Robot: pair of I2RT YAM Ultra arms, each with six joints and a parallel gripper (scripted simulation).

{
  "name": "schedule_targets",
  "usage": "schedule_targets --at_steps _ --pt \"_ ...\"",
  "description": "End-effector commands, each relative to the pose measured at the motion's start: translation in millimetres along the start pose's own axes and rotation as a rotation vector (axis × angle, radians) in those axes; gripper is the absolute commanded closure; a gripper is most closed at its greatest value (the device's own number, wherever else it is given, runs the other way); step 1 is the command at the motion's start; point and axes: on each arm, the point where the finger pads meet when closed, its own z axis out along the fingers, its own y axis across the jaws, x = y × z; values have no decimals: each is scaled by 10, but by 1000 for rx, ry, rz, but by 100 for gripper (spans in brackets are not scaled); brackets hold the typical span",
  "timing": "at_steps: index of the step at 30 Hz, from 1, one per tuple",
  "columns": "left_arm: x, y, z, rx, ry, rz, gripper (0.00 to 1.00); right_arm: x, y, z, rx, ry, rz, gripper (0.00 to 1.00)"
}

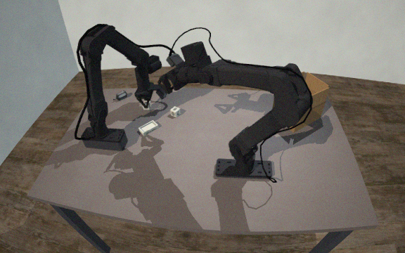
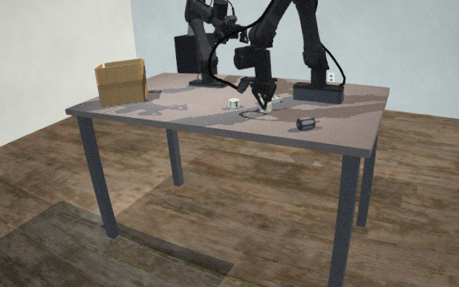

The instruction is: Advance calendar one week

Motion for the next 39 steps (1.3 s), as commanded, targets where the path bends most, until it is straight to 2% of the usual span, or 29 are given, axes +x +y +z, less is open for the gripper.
schedule_targets --at_steps 1,35,39 --pt "-71 48 -88 -27 -22 20 73 -115 -10 -26 3 -22 2 0" --pt "-31 19 115 -20 -18 21 73 -115 -10 -26 3 -22 2 0" --pt "-52 55 78 -34 -26 21 73 -115 -10 -26 3 -22 2 0"
